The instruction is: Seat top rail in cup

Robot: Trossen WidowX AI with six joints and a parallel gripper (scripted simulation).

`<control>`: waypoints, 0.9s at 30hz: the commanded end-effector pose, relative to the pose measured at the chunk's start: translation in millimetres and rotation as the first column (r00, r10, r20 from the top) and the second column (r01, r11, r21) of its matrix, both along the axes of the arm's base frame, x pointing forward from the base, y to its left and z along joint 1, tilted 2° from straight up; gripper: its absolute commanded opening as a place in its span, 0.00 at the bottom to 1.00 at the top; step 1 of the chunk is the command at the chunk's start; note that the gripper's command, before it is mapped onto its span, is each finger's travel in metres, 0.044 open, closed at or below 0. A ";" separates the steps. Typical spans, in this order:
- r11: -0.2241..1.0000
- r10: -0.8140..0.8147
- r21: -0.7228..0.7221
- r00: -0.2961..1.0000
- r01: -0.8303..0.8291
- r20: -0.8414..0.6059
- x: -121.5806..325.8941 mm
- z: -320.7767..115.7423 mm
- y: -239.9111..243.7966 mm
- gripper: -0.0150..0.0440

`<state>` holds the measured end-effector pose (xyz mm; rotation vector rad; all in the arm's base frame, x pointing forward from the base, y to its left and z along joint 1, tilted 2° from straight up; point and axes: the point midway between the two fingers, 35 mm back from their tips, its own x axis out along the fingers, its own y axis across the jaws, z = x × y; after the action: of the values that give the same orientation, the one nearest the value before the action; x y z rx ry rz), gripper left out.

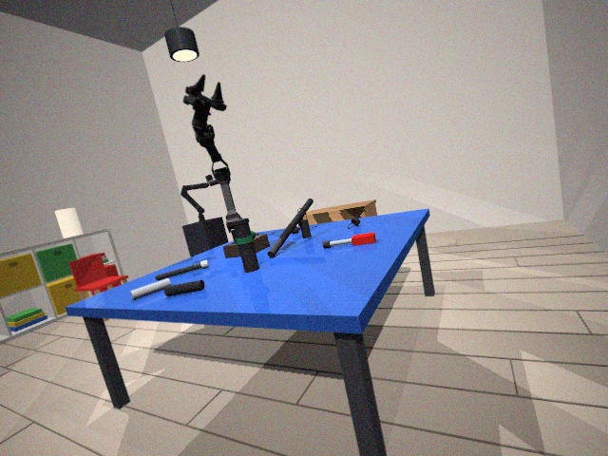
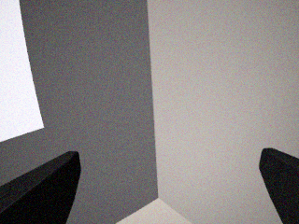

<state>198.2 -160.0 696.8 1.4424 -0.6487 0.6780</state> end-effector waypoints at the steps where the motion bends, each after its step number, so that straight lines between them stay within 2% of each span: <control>1: 1.000 -0.006 0.003 1.000 0.006 -0.003 1.3 -1.0 -1.1 0.98; 8: 0.975 -0.208 0.043 0.960 0.220 -0.187 55.2 -54.8 -32.7 1.00; 14: 0.932 -0.349 -0.066 0.829 0.358 -0.437 103.0 -127.3 -39.7 1.00; 21: 0.897 -0.438 -0.257 0.645 0.360 -0.626 133.4 -200.2 -28.2 1.00; 27: 0.859 -0.511 -0.452 0.456 0.241 -0.729 147.3 -268.0 -7.1 1.00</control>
<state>333.8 -186.3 490.9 1.2381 -0.2949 -0.1994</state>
